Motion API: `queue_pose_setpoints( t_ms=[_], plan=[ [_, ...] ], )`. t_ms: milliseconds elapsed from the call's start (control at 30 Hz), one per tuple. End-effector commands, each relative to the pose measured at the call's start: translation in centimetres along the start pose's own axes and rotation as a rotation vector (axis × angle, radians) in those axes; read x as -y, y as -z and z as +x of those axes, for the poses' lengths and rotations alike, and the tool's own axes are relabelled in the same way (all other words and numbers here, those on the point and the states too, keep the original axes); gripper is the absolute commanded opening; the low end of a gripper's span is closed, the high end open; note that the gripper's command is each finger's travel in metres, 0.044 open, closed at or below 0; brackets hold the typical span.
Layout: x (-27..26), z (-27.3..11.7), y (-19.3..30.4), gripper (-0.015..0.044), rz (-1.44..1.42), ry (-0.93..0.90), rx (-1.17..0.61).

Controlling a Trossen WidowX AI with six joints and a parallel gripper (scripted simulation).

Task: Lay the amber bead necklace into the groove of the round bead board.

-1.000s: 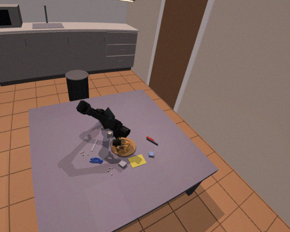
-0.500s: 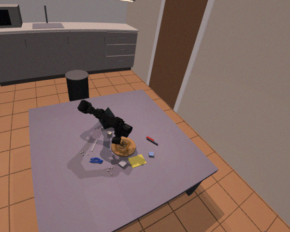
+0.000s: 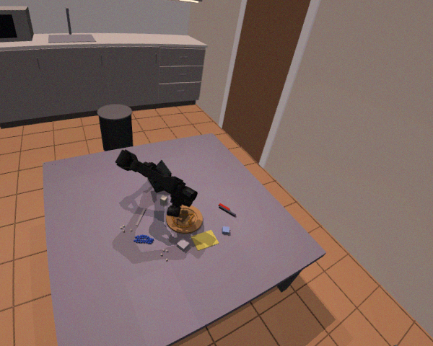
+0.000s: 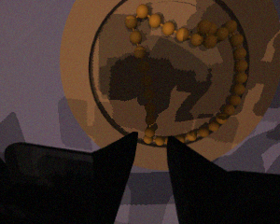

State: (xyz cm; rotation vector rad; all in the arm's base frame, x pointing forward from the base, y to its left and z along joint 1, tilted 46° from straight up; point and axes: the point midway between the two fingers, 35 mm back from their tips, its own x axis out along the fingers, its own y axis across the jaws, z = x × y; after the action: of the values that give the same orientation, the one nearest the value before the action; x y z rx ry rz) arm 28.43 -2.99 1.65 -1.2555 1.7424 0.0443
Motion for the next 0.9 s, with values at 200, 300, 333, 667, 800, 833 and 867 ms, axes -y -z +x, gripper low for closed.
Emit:
queue_pose_setpoints(
  t_ms=[200,300,333,667,800,833,867],
  plan=[
    [-0.2,1.7,0.2,0.0120,-0.012,0.000,-0.010],
    [-0.2,2.2,0.3,0.0120,-0.013,0.000,-0.011],
    [-0.2,2.2,0.3,0.0120,-0.013,0.000,-0.011],
    [-0.1,2.0,0.2,0.0000,-0.004,-0.001,-0.007],
    [-0.1,2.0,0.2,0.0000,-0.004,-0.001,-0.007],
    [-0.1,2.0,0.2,0.0000,-0.004,-0.001,-0.007],
    [-0.1,2.0,0.2,0.0000,-0.004,-0.001,-0.007]
  ],
)
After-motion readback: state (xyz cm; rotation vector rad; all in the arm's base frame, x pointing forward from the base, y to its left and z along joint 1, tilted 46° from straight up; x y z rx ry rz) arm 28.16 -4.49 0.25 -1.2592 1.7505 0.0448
